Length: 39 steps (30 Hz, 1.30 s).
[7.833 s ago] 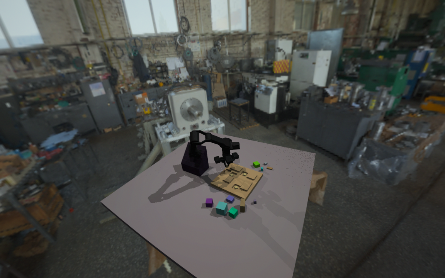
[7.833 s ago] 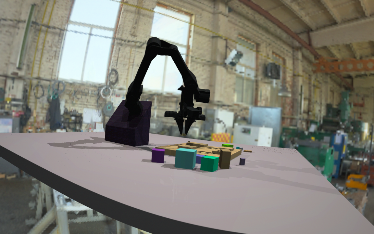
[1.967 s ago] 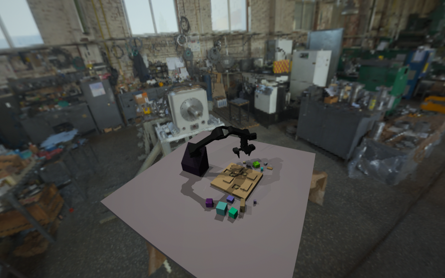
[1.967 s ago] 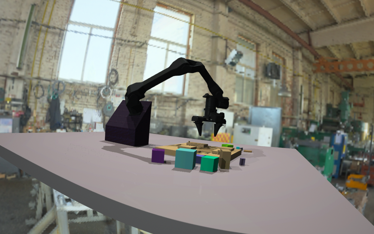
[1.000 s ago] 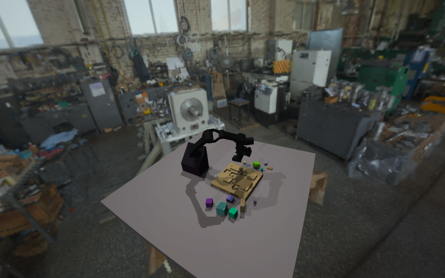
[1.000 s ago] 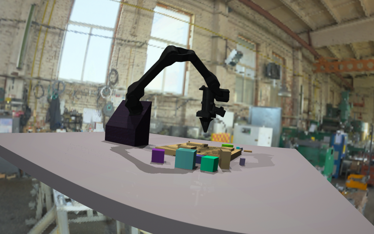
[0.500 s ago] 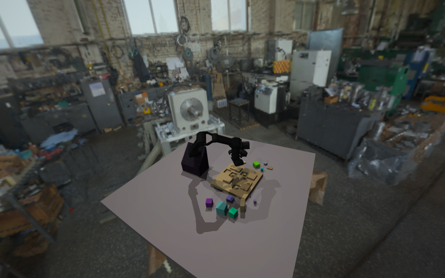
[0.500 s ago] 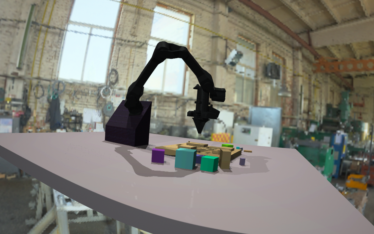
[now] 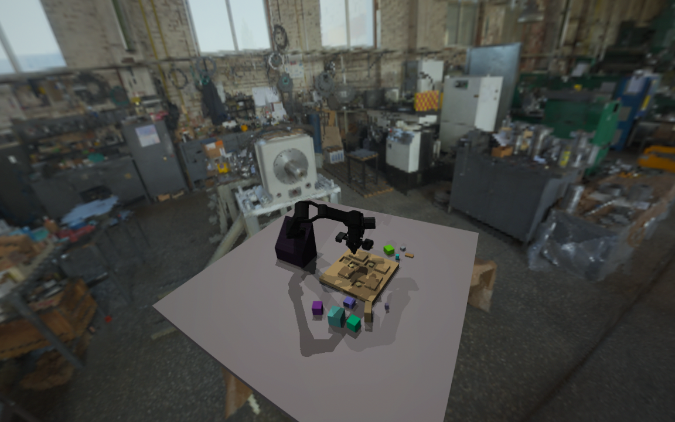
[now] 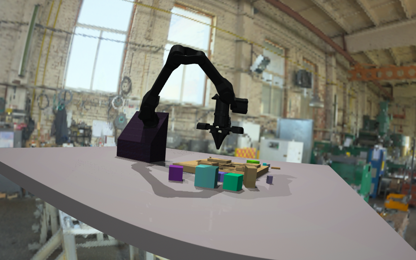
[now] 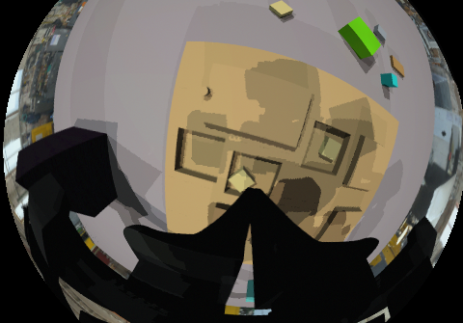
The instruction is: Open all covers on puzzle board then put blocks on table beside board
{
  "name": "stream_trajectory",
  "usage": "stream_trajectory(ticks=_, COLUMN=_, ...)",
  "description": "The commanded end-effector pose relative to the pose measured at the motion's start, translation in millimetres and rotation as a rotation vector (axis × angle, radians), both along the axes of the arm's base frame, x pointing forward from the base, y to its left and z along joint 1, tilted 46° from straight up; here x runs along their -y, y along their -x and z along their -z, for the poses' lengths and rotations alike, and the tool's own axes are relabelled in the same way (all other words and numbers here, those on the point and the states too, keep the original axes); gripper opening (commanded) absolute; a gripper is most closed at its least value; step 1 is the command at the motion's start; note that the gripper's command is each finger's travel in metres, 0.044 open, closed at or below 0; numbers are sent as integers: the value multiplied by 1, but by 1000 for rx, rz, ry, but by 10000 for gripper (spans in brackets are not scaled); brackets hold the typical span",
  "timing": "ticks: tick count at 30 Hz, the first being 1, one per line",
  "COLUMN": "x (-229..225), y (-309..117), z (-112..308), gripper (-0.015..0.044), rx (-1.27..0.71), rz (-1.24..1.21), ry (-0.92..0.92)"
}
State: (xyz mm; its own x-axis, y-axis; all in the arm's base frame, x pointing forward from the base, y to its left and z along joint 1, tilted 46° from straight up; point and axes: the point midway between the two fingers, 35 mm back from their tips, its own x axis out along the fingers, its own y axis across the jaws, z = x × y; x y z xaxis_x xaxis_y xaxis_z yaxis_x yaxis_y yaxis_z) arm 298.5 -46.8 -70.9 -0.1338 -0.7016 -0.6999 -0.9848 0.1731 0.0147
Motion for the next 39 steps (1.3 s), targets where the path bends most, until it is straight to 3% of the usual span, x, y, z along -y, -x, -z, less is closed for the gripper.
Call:
stream_trajectory(ticks=1, x=14, y=10, z=-20, gripper=0, rx=-542, rz=-563, ry=-85)
stream_trajectory(ticks=20, x=15, y=10, z=-19, gripper=0, rx=-560, rz=-580, ry=-88)
stream_trajectory(ticks=39, x=51, y=18, z=16, gripper=0, rx=-561, rz=-579, ry=-86)
